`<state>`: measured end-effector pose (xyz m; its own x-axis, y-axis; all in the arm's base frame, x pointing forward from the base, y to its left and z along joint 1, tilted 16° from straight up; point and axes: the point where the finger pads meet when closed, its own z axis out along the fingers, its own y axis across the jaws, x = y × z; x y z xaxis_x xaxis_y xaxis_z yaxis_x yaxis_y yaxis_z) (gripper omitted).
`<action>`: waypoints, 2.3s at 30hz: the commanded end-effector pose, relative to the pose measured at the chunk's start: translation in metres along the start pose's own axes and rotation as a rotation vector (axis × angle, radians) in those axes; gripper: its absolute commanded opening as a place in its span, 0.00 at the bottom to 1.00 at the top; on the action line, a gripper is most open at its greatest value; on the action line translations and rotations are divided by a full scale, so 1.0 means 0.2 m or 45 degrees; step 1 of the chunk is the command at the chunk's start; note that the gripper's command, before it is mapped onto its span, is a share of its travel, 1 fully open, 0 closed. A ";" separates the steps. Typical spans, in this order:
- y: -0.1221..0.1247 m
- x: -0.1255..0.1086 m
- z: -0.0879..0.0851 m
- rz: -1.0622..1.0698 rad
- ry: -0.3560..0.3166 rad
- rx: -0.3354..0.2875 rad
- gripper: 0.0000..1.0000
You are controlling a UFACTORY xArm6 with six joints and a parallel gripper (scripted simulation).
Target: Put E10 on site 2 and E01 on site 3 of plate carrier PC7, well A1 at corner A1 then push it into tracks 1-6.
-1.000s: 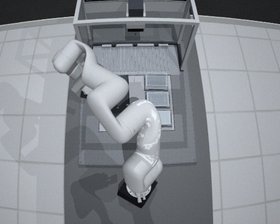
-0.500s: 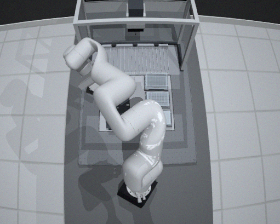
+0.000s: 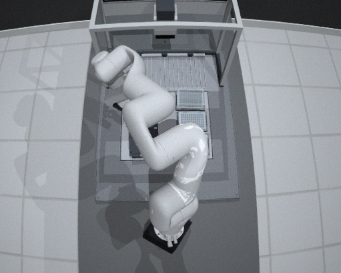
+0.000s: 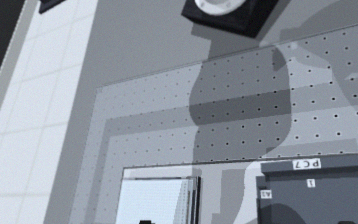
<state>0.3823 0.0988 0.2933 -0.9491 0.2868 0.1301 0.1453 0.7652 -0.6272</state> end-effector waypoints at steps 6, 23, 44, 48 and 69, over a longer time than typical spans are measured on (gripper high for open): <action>-0.03 -0.11 0.09 0.158 -0.006 -0.112 1.00; -0.10 -0.28 0.27 0.482 0.009 -0.308 1.00; -0.21 -0.44 0.45 0.854 0.036 -0.507 1.00; -0.25 -0.48 0.50 0.960 0.044 -0.559 1.00; -0.44 -0.61 0.69 1.411 0.080 -0.763 1.00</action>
<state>0.4433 -0.0676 0.2266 -0.3130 0.9301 -0.1921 0.9496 0.3095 -0.0487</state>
